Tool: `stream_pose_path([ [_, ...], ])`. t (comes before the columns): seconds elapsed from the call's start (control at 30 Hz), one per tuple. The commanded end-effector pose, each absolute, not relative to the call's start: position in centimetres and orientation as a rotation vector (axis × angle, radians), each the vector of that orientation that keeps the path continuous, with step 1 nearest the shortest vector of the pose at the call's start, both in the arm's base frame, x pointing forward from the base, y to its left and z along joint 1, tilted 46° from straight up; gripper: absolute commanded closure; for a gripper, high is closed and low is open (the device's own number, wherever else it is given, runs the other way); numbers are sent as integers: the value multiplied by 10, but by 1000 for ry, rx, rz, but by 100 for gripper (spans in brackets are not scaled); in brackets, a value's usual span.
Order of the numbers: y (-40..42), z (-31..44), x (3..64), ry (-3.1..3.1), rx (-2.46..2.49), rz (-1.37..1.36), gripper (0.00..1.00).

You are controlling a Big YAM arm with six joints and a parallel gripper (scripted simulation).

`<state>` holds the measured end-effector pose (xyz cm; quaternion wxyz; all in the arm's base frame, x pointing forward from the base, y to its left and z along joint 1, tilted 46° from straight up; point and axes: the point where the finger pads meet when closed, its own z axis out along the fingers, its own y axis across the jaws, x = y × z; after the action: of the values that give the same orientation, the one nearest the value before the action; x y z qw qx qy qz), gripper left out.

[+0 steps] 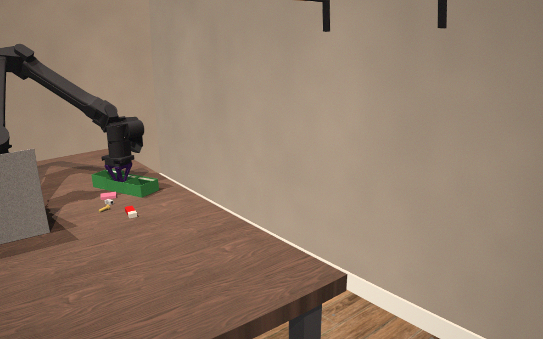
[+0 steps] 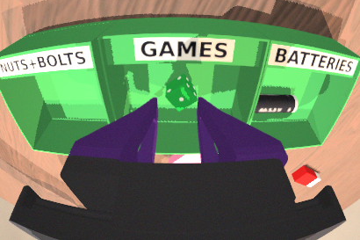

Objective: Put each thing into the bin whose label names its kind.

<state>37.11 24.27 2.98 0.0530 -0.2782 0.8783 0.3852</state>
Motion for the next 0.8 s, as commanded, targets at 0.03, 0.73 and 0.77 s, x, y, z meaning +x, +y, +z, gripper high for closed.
stream_pose_path([
  [0.03, 231, 54, 395, 2615, -829, 1140, 71],
  [0.73, 205, 81, 400, 2610, -831, 1139, 71],
  [0.77, 201, 85, 400, 2610, -831, 1138, 71],
])
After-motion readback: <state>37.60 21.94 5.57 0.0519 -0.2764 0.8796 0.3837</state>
